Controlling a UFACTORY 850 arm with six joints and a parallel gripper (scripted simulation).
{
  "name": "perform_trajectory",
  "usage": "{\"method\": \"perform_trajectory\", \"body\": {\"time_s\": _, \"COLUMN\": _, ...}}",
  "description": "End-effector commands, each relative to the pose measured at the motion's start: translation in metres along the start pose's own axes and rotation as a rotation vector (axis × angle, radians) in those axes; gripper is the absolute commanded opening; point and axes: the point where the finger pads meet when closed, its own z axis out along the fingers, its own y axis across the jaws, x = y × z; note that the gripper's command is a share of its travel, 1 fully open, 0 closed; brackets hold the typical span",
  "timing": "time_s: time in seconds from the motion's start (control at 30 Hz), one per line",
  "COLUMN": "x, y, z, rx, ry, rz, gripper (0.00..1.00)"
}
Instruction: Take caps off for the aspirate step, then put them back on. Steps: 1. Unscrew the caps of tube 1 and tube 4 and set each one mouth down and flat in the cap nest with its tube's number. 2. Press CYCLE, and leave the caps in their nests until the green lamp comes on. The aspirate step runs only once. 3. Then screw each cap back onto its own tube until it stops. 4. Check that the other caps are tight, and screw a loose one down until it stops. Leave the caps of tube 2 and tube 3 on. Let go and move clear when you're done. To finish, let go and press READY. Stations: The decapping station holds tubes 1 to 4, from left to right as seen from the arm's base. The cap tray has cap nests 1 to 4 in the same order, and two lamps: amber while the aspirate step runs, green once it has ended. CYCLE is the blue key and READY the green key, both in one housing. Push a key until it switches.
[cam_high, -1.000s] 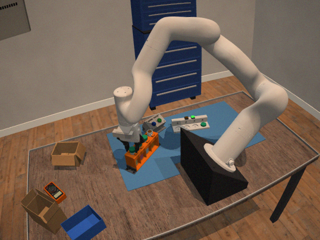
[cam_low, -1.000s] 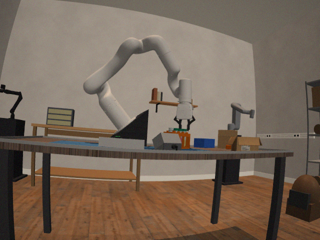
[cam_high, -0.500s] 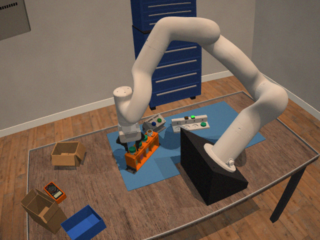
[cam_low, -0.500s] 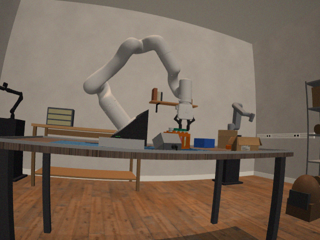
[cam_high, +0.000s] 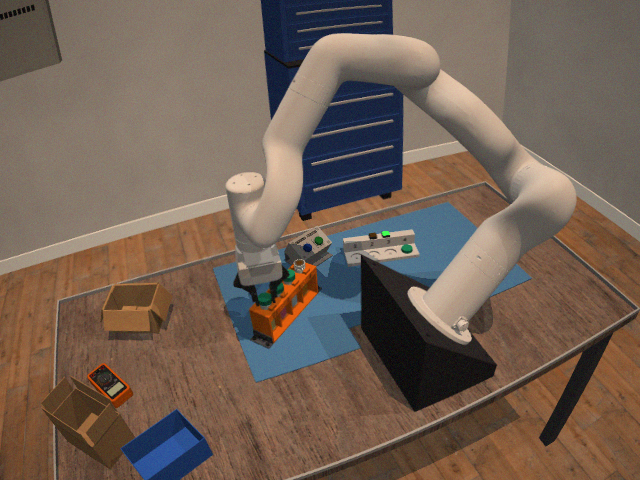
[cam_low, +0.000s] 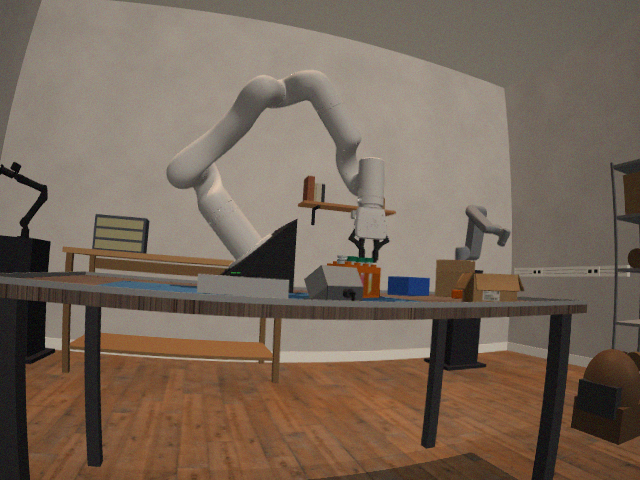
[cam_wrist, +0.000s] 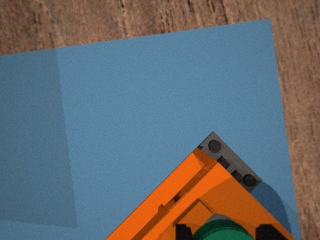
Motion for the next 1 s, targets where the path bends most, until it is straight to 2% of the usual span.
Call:
{"method": "perform_trajectory", "body": {"time_s": 0.0, "x": -0.0004, "y": 0.0009, "z": -0.001, "rx": -0.002, "ry": 0.0, "rz": 0.05, "gripper": 0.0}}
{"method": "perform_trajectory", "body": {"time_s": 0.43, "x": -0.0004, "y": 0.0009, "z": -0.0006, "rx": -0.002, "ry": 0.0, "rz": 0.7, "gripper": 0.0}}
{"method": "perform_trajectory", "body": {"time_s": 0.5, "x": -0.0004, "y": 0.0009, "z": -0.0006, "rx": -0.002, "ry": 0.0, "rz": 0.7, "gripper": 0.0}}
{"method": "perform_trajectory", "body": {"time_s": 0.97, "x": -0.0004, "y": 0.0009, "z": -0.0001, "rx": -0.002, "ry": 0.001, "rz": 1.4, "gripper": 0.0}}
